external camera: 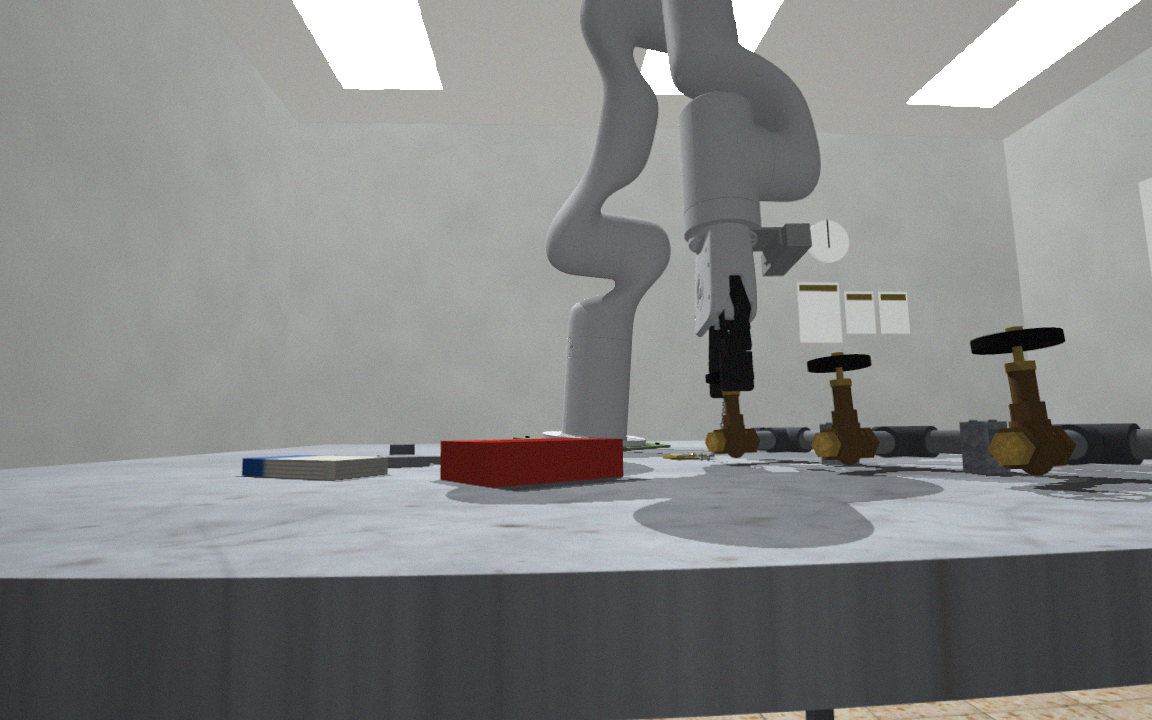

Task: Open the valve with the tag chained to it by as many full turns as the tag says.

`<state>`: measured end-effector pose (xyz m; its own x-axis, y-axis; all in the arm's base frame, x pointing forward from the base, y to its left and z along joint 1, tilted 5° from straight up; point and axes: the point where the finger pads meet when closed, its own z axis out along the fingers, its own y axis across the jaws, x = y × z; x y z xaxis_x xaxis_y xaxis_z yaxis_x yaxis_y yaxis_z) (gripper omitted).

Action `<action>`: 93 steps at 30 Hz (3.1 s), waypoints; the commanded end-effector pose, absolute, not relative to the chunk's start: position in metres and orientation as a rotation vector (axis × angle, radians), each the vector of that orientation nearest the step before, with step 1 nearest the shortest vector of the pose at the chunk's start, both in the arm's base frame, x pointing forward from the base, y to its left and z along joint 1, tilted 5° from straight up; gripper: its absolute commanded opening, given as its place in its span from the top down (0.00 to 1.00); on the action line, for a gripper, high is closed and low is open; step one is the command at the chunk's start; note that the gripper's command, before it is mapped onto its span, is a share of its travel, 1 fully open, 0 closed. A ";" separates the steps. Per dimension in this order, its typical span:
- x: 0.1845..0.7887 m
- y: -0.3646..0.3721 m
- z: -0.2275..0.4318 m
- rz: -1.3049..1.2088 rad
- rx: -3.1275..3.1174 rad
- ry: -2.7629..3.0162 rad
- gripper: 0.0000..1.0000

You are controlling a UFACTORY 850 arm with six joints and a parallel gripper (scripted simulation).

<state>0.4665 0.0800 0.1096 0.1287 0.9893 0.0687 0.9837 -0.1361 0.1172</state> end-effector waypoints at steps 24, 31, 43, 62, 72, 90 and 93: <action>0.467 0.080 0.110 0.237 2.343 2.060 0.00; 0.467 0.080 0.110 0.237 2.343 2.060 0.00; 0.467 0.080 0.110 0.237 2.343 2.060 0.00; 0.467 0.080 0.110 0.239 2.672 1.659 0.00; 0.467 0.080 0.110 0.247 3.019 1.020 0.00; 0.467 0.080 0.110 0.256 3.259 -0.098 0.00; 0.467 0.080 0.110 0.248 3.254 -0.365 0.00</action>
<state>0.4664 0.0792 0.1094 0.9841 0.0088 0.1773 0.0343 -0.9894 -0.1413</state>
